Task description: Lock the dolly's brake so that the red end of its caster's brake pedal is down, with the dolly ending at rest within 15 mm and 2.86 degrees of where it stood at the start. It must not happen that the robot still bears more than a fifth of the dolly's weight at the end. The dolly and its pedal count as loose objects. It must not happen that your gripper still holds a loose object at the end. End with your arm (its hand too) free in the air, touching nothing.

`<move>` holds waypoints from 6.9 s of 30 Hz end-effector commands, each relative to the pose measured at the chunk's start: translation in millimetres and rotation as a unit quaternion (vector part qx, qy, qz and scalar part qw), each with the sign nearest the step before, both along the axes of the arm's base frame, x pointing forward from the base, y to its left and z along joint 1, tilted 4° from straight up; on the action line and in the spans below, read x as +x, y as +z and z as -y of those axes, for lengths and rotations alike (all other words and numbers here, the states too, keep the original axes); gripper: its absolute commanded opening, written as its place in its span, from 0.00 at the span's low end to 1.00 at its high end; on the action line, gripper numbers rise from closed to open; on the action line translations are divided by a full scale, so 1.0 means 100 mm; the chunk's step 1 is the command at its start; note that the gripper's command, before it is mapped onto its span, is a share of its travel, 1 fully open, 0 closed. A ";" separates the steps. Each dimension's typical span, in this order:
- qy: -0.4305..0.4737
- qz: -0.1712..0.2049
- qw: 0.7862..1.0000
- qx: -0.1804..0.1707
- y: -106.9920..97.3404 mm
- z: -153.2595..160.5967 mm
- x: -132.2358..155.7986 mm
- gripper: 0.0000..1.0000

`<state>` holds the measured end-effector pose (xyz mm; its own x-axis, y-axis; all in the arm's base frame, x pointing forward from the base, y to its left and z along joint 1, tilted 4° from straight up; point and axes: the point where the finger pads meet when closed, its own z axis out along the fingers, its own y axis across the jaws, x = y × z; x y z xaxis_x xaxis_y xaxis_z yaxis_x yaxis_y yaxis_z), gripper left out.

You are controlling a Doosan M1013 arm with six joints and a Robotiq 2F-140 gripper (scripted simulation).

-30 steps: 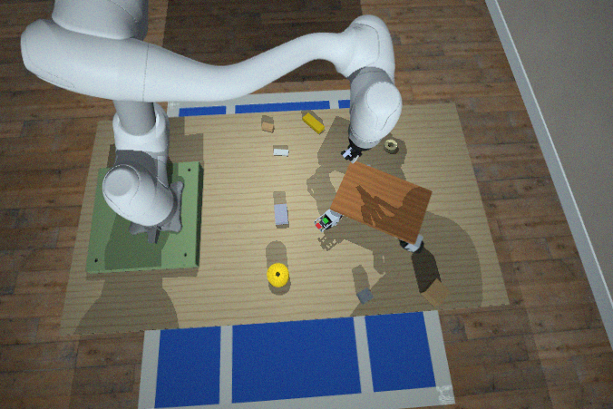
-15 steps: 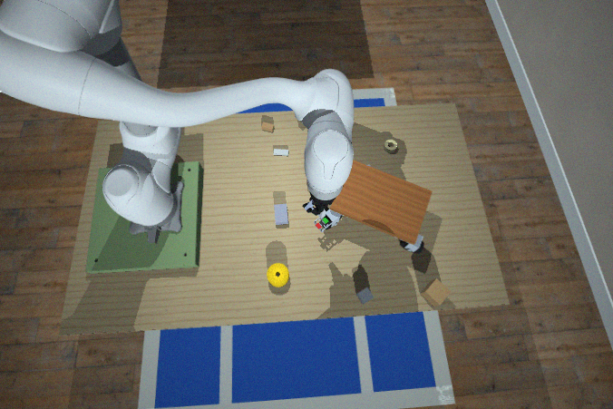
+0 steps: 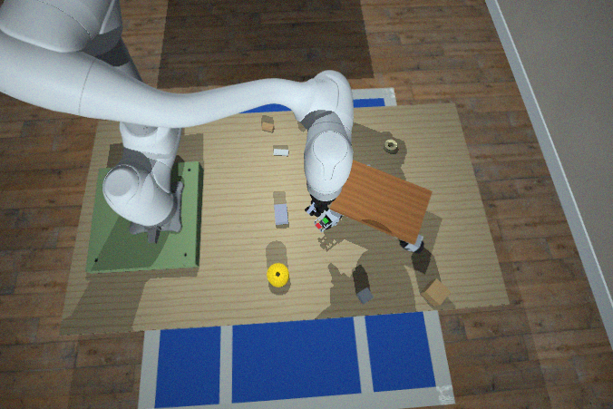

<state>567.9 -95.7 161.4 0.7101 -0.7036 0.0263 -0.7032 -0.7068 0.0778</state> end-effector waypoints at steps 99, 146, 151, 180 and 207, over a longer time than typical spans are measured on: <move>0.993 -0.071 0.089 0.036 -0.45 0.04 -0.02 0.00; 0.993 -0.071 0.089 0.036 -1.09 0.08 -0.04 0.00; 0.993 -0.071 0.089 0.036 -1.09 0.08 -0.04 0.00; 0.993 -0.071 0.089 0.036 -1.09 0.08 -0.04 0.00; 0.993 -0.071 0.089 0.036 -1.15 0.08 -0.04 0.00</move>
